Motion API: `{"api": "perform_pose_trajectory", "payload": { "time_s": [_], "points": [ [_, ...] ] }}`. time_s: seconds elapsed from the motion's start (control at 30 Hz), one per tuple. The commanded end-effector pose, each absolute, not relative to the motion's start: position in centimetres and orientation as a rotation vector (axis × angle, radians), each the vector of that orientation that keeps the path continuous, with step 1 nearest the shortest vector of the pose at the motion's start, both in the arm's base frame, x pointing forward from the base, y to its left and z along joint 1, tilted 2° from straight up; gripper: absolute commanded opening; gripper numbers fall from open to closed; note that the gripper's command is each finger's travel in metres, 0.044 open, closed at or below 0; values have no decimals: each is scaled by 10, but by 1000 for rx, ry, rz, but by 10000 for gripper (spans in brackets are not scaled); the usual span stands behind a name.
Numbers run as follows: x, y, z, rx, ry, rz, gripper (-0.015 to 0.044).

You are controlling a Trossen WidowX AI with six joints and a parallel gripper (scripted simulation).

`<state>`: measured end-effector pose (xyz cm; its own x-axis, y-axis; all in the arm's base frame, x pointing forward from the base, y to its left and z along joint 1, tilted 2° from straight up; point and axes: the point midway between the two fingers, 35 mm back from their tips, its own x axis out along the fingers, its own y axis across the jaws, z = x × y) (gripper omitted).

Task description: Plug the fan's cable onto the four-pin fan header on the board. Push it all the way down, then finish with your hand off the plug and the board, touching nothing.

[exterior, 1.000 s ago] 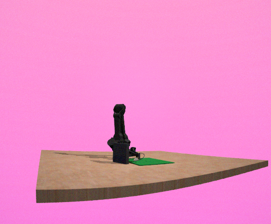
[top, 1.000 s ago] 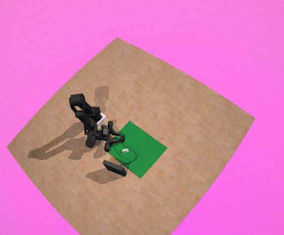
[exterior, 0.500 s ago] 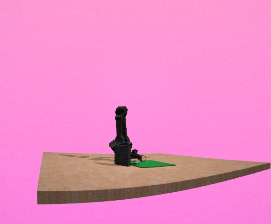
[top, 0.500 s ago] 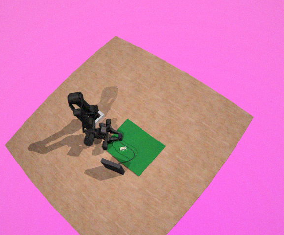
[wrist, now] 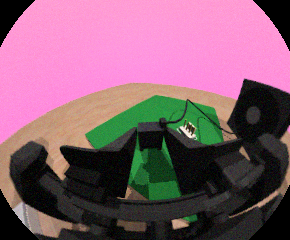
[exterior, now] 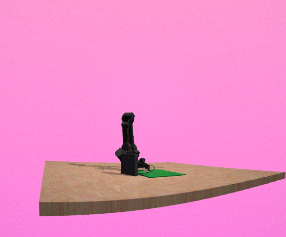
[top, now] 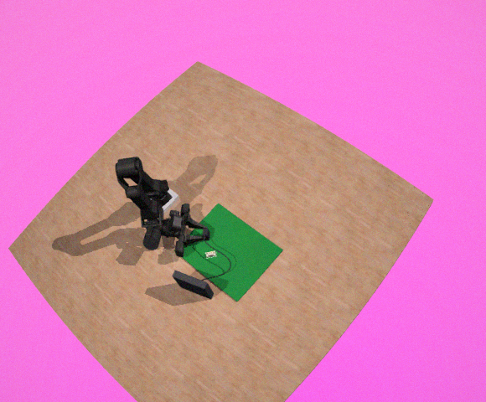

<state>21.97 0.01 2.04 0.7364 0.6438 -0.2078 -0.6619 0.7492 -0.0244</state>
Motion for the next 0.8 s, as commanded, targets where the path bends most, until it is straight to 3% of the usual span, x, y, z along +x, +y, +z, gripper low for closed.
{"api": "perform_pose_trajectory", "payload": {
  "time_s": [0.0,0.73,0.77],
  "points": [
    [220,0,21,-99,192,718,205],
    [220,0,20,-99,191,718,205],
    [220,0,20,-99,191,718,231]
  ]
}}
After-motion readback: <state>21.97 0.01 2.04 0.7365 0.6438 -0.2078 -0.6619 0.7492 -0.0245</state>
